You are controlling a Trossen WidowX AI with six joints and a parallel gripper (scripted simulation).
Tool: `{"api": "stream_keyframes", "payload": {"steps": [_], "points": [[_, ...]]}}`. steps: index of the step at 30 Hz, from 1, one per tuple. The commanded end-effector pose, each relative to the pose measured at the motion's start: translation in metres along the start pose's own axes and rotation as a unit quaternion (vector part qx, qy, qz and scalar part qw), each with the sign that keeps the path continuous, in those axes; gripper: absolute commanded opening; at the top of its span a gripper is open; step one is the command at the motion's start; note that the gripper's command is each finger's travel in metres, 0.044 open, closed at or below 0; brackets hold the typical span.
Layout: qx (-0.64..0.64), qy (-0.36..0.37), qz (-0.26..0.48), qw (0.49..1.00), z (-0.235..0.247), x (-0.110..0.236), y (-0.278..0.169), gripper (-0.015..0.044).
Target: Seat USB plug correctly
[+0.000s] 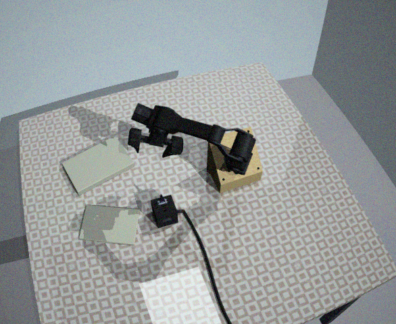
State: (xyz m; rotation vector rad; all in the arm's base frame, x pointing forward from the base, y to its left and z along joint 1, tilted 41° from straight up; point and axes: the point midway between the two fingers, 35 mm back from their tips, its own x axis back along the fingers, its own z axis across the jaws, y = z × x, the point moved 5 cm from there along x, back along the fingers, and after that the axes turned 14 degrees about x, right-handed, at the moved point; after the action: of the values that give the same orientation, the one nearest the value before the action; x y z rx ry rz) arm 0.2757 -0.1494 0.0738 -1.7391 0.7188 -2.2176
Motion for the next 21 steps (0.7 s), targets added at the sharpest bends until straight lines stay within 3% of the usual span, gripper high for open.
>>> {"api": "stream_keyframes", "payload": {"steps": [1,6,21], "points": [[0.103,-0.063,0.059,0.991,0.016,-0.009,-0.067,0.0440],[0.187,-0.121,0.111,0.968,0.015,-0.014,-0.129,0.0440],[0.187,-0.121,0.111,0.968,0.009,-0.020,-0.131,0.0440]]}}
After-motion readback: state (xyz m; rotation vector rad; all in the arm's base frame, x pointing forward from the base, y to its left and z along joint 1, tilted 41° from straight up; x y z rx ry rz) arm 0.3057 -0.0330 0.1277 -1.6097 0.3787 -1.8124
